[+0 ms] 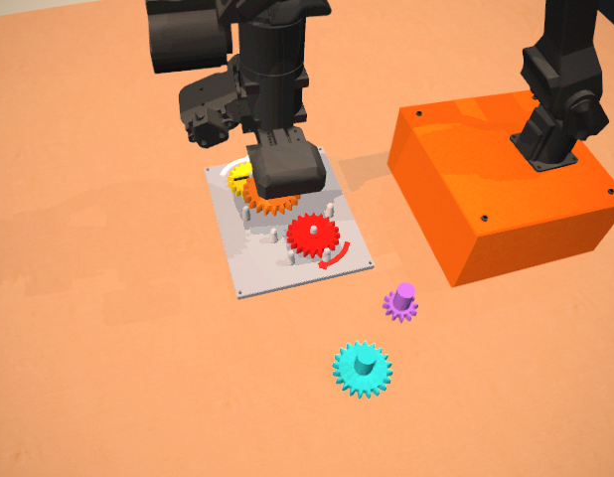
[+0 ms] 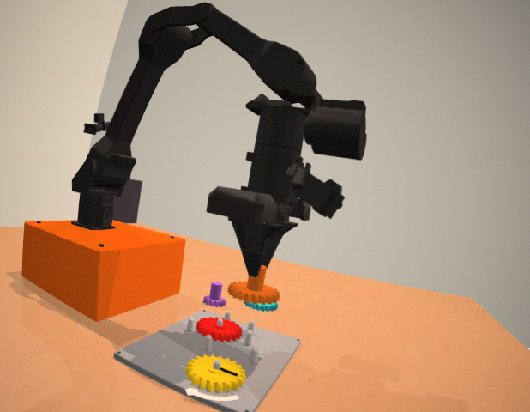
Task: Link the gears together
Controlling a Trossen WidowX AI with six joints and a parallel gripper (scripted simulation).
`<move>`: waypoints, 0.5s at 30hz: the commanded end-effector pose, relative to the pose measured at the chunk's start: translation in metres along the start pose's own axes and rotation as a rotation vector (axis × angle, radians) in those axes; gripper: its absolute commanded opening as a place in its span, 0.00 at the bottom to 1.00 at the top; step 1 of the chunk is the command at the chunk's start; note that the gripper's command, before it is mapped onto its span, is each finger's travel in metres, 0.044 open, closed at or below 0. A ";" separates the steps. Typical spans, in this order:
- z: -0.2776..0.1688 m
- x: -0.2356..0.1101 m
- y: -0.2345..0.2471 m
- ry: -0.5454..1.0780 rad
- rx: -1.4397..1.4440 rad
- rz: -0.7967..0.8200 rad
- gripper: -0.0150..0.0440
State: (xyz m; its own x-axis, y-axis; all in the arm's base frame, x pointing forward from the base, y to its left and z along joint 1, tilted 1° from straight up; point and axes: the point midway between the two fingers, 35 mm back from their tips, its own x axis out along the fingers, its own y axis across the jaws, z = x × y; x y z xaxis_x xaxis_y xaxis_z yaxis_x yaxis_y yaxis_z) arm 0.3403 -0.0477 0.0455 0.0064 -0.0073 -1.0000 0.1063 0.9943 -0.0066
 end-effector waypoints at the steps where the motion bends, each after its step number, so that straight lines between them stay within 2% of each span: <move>1: -0.005 0.005 -0.007 0.003 -0.006 -0.006 0.25; 15: -0.023 0.020 -0.033 0.004 -0.006 -0.008 0.25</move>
State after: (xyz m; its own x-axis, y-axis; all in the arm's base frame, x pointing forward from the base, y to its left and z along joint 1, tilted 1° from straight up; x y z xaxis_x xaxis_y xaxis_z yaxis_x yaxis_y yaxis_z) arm 0.3195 -0.0737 0.0294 0.0055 -0.0106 -0.9999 0.1068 0.9942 -0.0099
